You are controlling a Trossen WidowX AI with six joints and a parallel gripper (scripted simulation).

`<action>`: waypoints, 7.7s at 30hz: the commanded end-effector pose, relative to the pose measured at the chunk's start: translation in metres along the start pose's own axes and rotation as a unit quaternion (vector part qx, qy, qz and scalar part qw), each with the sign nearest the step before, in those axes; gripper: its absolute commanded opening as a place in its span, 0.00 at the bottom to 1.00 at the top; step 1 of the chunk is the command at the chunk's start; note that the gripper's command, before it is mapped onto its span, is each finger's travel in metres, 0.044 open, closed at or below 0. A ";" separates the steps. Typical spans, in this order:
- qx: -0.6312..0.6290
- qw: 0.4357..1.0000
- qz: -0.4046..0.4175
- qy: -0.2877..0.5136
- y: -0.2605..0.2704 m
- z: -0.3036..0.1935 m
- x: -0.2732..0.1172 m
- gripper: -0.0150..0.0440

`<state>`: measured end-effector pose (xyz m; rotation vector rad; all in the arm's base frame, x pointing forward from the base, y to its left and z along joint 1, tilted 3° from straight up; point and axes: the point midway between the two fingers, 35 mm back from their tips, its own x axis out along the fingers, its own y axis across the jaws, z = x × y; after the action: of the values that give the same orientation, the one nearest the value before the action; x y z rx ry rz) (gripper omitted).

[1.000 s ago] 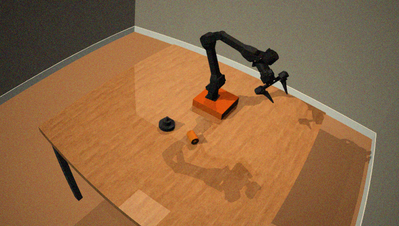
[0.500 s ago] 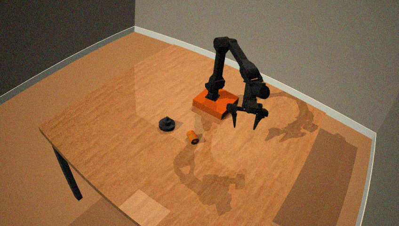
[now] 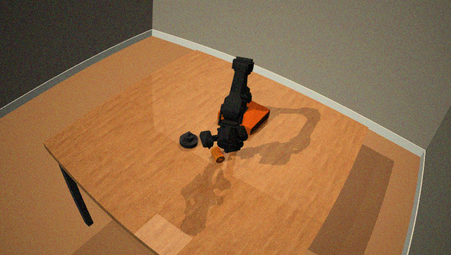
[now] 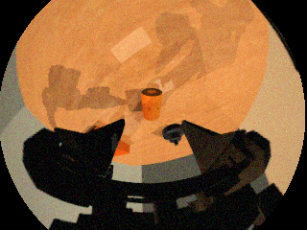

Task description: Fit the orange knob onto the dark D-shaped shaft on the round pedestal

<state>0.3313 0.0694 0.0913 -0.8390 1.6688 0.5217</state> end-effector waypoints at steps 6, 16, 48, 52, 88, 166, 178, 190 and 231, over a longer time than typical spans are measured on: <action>-0.024 1.000 0.014 0.008 -0.001 -0.002 0.005 1.00; -0.024 1.000 0.014 0.008 0.000 0.005 0.026 1.00; -0.024 1.000 0.014 0.008 0.002 0.018 0.065 0.78; -0.024 1.000 0.014 0.008 0.002 0.018 0.065 0.66; -0.020 0.989 0.017 -0.144 0.001 0.000 0.060 0.56; -0.010 0.846 0.026 -0.532 -0.001 -0.053 0.076 0.69; -0.010 0.846 0.026 -0.532 -0.001 -0.053 0.076 1.00; -0.010 0.847 0.025 -0.531 -0.006 -0.076 0.002 1.00; 0.456 0.875 0.092 -0.132 -0.007 -0.086 -0.020 1.00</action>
<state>0.2820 0.0087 0.1333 0.0060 1.5013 0.0173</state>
